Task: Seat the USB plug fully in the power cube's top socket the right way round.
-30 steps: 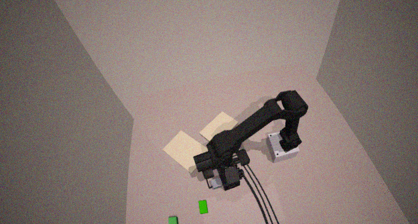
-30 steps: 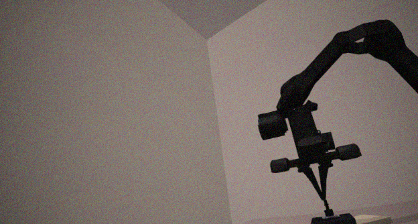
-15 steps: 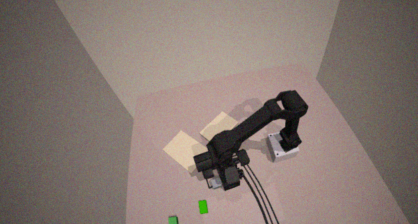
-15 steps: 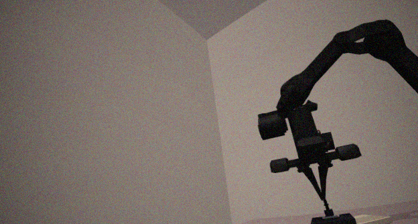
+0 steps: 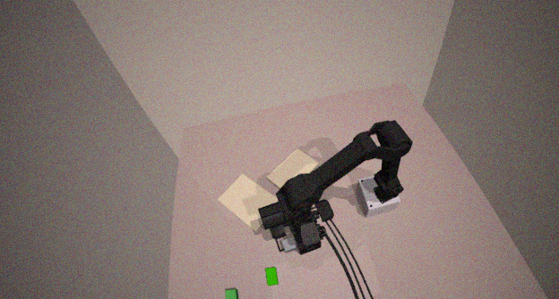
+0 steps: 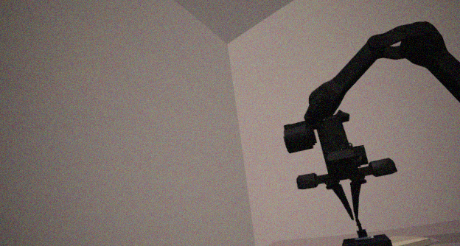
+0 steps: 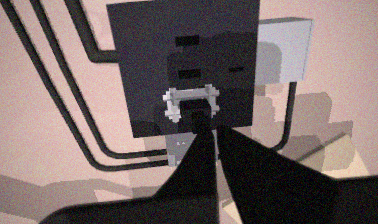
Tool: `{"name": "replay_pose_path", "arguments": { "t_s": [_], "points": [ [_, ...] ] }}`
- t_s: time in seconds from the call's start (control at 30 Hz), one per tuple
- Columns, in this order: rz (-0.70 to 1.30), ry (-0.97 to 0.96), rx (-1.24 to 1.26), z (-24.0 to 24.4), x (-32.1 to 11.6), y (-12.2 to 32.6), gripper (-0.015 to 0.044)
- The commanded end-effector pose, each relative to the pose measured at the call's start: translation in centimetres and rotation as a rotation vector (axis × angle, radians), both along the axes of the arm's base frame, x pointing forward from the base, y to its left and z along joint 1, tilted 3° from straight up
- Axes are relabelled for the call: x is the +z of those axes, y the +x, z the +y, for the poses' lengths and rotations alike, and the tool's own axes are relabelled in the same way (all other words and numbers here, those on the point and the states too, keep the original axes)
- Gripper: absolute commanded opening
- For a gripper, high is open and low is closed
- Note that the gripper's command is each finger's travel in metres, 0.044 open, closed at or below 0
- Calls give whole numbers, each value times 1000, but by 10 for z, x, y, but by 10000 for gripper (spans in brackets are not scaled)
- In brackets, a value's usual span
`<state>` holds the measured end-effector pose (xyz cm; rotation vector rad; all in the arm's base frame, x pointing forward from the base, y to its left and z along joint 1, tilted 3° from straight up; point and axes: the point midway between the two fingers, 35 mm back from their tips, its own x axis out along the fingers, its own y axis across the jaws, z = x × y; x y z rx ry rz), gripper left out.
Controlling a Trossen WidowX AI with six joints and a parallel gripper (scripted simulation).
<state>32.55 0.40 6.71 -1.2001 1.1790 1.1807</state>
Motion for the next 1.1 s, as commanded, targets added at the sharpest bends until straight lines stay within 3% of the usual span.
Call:
{"name": "replay_pose_path", "arguments": {
  "t_s": [0.0, 1.07],
  "points": [
    [7, 0, 0, 0, -1, -1, 79],
    [7, 0, 0, 0, -1, -1, 95]
  ]
}}
